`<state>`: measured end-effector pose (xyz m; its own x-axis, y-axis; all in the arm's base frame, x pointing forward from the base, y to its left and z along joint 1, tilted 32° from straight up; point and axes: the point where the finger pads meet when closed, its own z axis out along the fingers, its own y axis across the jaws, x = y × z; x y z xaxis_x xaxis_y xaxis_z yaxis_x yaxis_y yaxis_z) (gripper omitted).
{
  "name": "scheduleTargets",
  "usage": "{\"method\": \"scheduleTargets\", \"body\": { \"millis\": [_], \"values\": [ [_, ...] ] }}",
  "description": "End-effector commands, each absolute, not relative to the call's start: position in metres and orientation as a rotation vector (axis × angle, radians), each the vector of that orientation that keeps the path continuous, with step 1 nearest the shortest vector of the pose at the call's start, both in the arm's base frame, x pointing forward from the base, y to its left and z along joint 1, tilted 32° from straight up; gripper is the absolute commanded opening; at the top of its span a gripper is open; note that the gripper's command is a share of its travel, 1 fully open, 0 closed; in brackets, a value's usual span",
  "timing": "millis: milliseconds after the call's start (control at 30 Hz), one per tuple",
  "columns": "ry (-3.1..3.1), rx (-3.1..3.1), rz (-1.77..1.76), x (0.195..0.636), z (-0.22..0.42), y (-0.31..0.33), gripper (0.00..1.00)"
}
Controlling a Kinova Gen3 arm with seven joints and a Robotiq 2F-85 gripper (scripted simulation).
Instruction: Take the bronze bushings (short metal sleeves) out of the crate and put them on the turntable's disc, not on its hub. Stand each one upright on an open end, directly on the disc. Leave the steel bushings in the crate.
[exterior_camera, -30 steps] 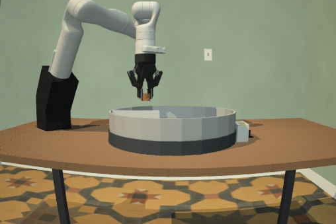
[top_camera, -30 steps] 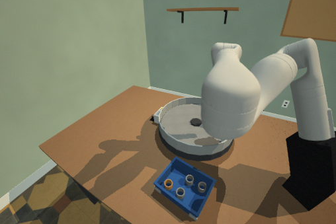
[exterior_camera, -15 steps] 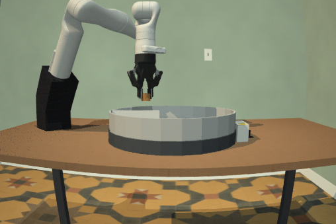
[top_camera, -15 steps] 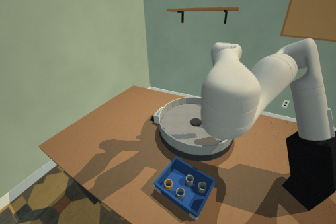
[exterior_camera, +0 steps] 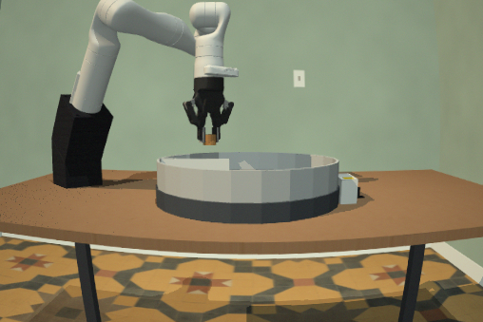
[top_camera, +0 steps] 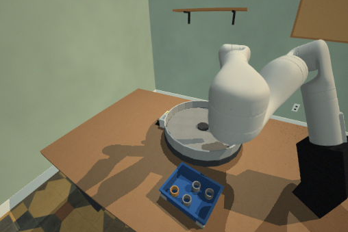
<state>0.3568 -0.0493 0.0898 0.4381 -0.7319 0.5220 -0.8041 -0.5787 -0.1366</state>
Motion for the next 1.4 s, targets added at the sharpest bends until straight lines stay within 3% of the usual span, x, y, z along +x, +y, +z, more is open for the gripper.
{"method": "scheduleTargets", "body": {
  "millis": [0, 1367],
  "values": [
    [-1.359, 2.556, 0.837, 0.3586, 0.0918, -0.0494, 0.00],
    [-1.364, 2.554, 0.836, 0.3623, 0.0937, -0.0500, 0.00]
  ]
}}
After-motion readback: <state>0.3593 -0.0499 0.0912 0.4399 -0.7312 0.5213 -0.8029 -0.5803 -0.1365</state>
